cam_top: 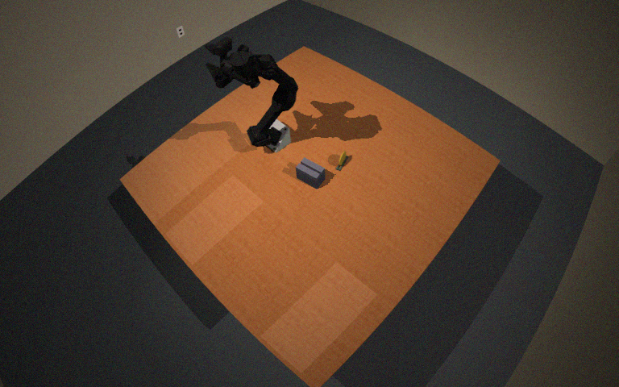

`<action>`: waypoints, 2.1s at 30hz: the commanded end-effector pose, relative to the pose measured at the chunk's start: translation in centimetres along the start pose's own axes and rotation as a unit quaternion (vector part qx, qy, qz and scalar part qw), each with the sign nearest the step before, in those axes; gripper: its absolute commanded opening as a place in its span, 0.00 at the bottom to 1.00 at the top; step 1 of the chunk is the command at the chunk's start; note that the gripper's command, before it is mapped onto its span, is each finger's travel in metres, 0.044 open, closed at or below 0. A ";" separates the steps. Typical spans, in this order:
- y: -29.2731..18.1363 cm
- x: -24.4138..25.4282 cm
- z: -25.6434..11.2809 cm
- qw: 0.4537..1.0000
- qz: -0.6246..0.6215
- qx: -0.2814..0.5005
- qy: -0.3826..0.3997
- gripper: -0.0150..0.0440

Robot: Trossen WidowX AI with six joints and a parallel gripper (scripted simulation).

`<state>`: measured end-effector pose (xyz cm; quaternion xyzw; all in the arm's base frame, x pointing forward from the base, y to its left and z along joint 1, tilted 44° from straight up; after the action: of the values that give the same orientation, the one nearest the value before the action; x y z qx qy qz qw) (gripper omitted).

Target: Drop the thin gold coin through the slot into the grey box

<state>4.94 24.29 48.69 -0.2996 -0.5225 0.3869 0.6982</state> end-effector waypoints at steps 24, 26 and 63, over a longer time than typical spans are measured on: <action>-14.2 -20.2 12.4 0.887 -0.181 0.188 -0.380 0.53; -15.8 -22.7 11.8 0.862 -0.199 0.213 -0.415 0.53; -7.6 -33.6 -34.4 0.195 -0.535 0.647 -0.507 0.53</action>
<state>32.43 -11.93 31.78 0.8379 -0.4129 0.2247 0.2774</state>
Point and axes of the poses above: the point midway between the two fingers, 35 mm back from their tips, its own z axis out along the fingers, its own x axis across the jaws, y = z × x, the point moved 6 cm from there along -z, back along the fingers, and after that the axes turned 10 degrees about z, right-handed, at the moved point
